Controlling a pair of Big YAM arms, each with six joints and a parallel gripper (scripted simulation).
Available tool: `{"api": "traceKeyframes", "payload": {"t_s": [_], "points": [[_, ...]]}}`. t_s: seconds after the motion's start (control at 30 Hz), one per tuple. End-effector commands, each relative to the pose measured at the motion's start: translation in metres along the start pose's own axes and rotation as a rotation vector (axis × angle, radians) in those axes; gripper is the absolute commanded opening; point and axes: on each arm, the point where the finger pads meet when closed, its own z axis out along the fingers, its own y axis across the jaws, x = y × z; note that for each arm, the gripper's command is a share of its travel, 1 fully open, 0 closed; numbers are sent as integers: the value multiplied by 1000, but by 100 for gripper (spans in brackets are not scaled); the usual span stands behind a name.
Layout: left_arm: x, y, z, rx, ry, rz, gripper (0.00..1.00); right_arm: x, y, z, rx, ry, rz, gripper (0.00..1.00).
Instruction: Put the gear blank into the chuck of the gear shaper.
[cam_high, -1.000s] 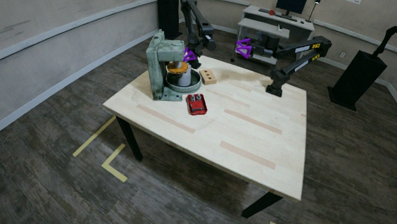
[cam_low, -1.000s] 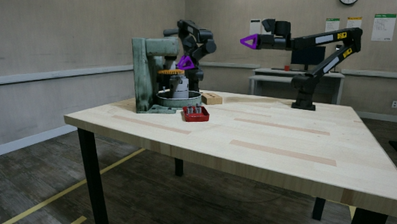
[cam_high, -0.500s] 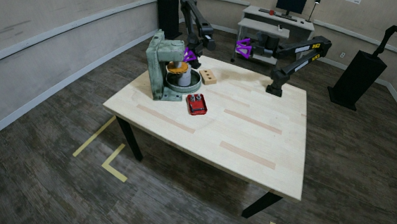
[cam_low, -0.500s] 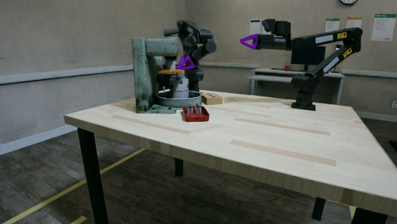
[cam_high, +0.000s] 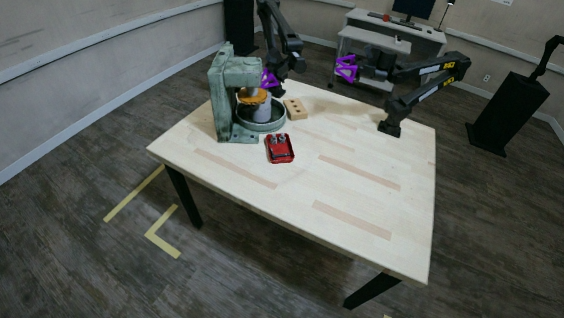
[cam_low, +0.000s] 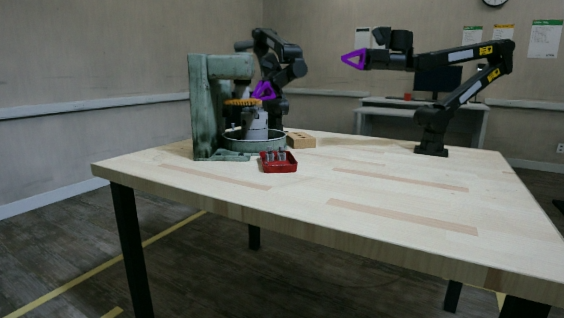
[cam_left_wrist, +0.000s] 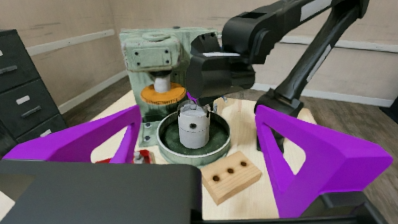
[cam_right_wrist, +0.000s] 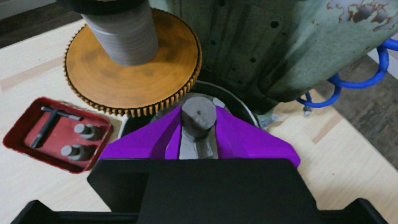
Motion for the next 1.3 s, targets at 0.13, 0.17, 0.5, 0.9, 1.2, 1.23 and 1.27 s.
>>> {"api": "traceKeyframes", "payload": {"t_s": [0.13, 0.17, 0.5, 0.9, 1.2, 1.23, 1.27], "points": [[-38, 5, 7, -7, -56, 21, 100, 6, 2, 3, 3, 17, -6, 23], [-38, 5, 7, -7, -56, 21, 100, 5, 2, 3, 0, 17, -1, 23], [-38, 5, 7, -7, -56, 21, 100, 21, -4, 12, 17, 16, -19, 23], [-38, 5, 7, -7, -56, 21, 100, 13, -1, 6, 7, 22, -10, 23], [-38, 5, 7, -7, -56, 21, 100, 1, 3, 1, -7, -4, 26, 23], [-38, 5, 7, -7, -56, 21, 100, -10, 6, -5, -23, -15, 53, 23], [-38, 5, 7, -7, -56, 21, 100, -12, 7, -5, -25, -15, 55, 23]]}}
